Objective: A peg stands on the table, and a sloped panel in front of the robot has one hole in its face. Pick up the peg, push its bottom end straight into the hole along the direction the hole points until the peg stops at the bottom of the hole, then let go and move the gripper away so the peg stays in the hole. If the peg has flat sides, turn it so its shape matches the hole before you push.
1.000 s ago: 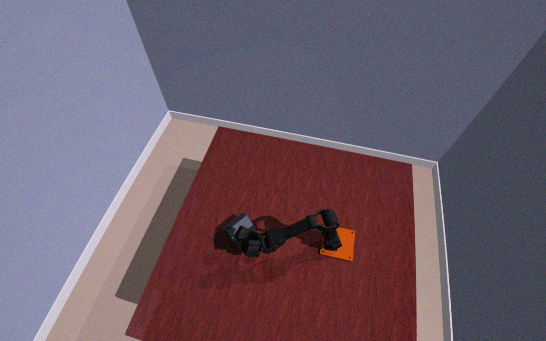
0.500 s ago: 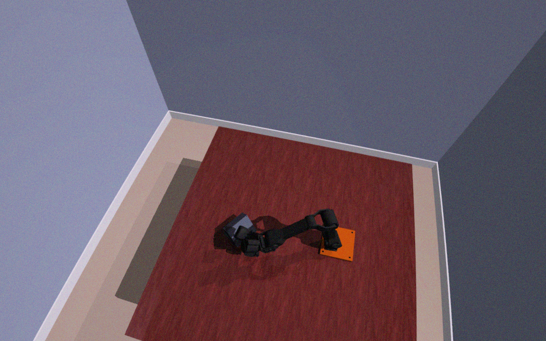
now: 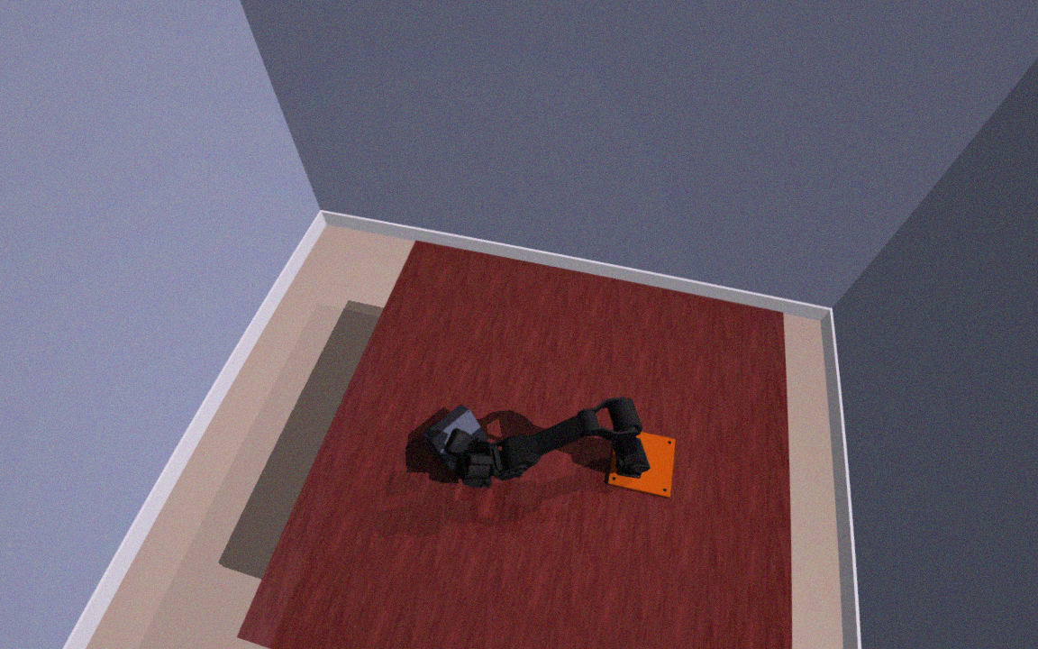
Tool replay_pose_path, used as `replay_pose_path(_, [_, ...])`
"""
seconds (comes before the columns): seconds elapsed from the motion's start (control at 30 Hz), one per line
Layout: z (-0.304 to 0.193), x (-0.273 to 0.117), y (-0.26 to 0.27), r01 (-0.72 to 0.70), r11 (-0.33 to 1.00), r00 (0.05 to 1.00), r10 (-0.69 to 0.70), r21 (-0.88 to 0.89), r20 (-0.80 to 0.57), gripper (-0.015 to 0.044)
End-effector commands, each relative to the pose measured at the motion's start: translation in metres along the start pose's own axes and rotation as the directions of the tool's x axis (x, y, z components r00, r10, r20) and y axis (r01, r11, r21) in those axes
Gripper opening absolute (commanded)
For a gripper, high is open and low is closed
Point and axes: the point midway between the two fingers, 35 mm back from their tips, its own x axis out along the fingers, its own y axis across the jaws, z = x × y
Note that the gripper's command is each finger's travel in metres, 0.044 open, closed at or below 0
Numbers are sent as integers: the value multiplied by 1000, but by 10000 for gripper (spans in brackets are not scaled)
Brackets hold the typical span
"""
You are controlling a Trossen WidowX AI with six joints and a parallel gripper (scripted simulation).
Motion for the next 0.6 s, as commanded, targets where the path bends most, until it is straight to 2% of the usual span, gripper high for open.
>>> replay_pose_path(0.0, [0,3,0,-2,1000,1000,2,-1,1,0])
replay_pose_path(0.57, [-1,12,0,-1,1000,1000,1,-1,0,0])
